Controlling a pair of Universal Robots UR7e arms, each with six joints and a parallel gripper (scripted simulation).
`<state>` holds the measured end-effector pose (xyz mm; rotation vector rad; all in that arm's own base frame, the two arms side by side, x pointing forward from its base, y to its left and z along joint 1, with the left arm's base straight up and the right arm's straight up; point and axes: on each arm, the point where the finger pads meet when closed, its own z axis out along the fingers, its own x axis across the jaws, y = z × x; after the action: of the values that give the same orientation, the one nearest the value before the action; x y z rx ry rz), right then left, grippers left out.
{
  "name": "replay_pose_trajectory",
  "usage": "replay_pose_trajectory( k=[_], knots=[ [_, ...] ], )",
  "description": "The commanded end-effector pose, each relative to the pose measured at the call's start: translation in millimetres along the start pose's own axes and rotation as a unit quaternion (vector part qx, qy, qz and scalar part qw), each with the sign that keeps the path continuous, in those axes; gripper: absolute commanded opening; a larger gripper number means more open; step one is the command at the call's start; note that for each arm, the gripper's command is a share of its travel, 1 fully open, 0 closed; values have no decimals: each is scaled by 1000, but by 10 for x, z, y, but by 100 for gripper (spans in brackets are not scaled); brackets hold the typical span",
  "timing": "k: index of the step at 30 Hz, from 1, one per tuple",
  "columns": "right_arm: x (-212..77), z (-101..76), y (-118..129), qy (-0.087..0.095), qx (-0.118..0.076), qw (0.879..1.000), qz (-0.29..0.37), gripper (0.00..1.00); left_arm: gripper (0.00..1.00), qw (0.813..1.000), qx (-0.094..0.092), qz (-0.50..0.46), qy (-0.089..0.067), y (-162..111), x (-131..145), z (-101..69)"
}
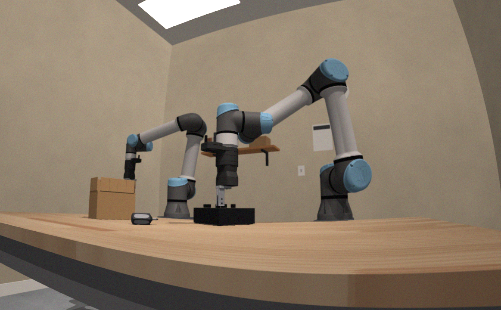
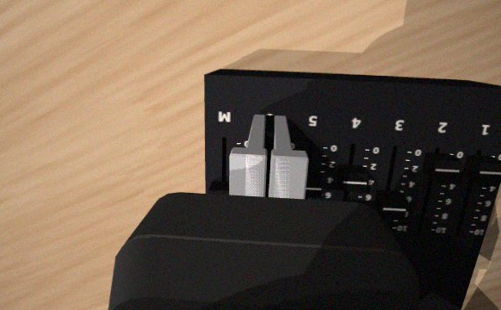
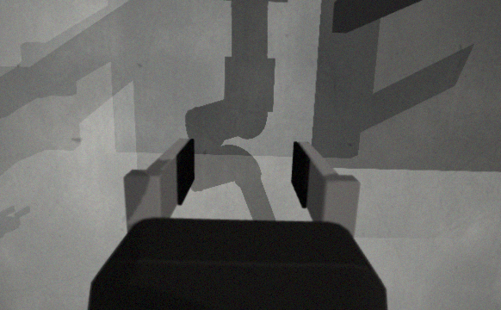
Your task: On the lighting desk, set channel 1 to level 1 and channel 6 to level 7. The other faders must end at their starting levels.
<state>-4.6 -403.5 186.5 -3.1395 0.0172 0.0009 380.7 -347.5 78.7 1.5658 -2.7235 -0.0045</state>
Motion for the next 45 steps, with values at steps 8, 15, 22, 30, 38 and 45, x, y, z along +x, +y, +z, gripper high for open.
replay_pose_trajectory(
  k=[8,15,22,30,38,45],
  knots=[
    [2,-5,5,0,-1,1000,0,100,0,1000,1,0,1,55,4,-8],
    [2,-5,5,0,-1,1000,0,100,0,1000,1,0,1,96,4,-8],
    [2,-5,5,0,-1,1000,0,100,0,1000,1,0,1,123,4,-8],
    [2,-5,5,0,-1,1000,0,100,0,1000,1,0,1,160,4,-8],
    [2,-5,5,0,-1,1000,0,100,0,1000,1,0,1,181,4,-8],
    [2,-5,5,0,-1,1000,0,100,0,1000,1,0,1,198,4,-8]
  ],
)
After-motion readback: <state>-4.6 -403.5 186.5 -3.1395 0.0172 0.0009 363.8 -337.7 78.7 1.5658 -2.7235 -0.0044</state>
